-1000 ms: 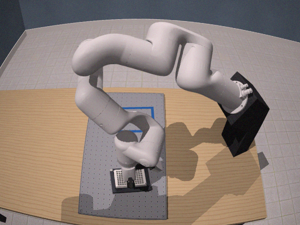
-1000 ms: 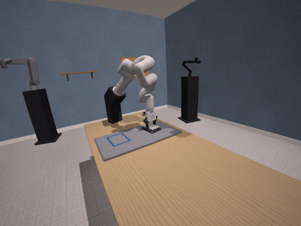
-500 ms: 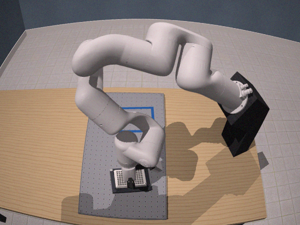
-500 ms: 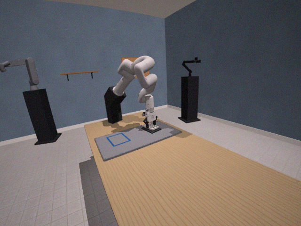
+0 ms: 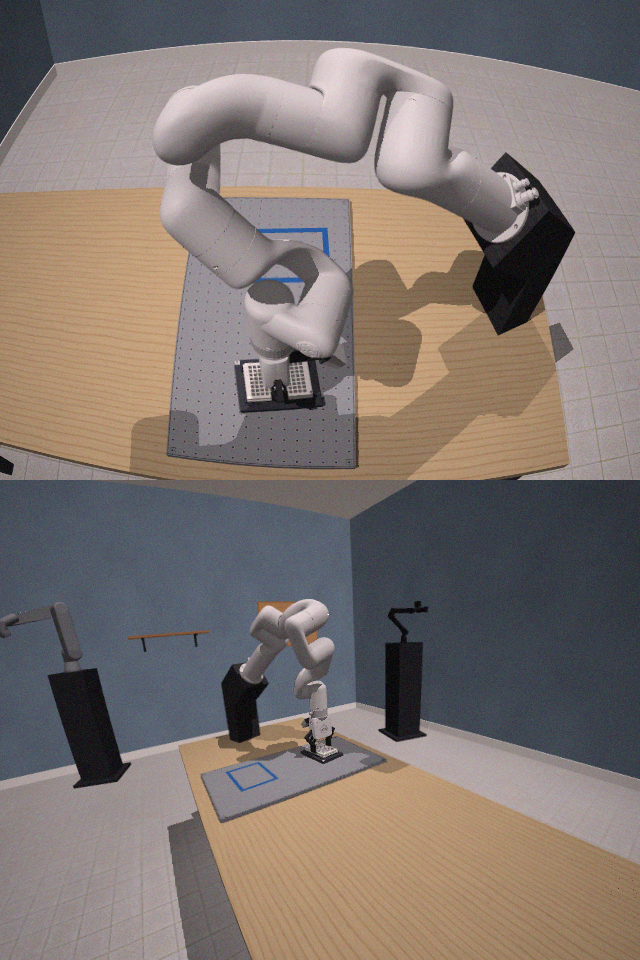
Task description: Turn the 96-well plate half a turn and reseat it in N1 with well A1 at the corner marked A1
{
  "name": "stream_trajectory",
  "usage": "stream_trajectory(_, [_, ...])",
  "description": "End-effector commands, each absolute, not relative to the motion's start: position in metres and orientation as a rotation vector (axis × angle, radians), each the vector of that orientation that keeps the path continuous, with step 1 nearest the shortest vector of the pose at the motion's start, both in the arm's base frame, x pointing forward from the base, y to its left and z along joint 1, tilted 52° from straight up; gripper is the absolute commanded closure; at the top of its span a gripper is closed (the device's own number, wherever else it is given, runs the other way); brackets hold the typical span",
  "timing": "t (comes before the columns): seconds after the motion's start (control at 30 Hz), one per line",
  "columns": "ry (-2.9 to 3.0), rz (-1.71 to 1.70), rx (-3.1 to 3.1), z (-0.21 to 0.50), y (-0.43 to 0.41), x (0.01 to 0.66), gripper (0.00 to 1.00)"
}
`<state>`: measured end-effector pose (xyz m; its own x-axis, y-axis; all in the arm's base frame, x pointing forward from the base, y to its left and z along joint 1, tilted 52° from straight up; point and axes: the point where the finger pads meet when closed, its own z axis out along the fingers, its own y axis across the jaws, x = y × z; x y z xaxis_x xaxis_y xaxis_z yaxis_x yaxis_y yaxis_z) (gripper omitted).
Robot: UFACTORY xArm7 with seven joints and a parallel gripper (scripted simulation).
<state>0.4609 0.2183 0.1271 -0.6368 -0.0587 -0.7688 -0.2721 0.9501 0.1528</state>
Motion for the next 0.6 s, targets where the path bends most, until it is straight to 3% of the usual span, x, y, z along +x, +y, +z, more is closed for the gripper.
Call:
stream_trajectory(0.0, [2.248,0.322,-0.233,0.127,0.2186,0.4611,1.0])
stream_trajectory(0.57, [2.248,0.322,-0.233,0.1255,0.2194,0.4629,1.0])
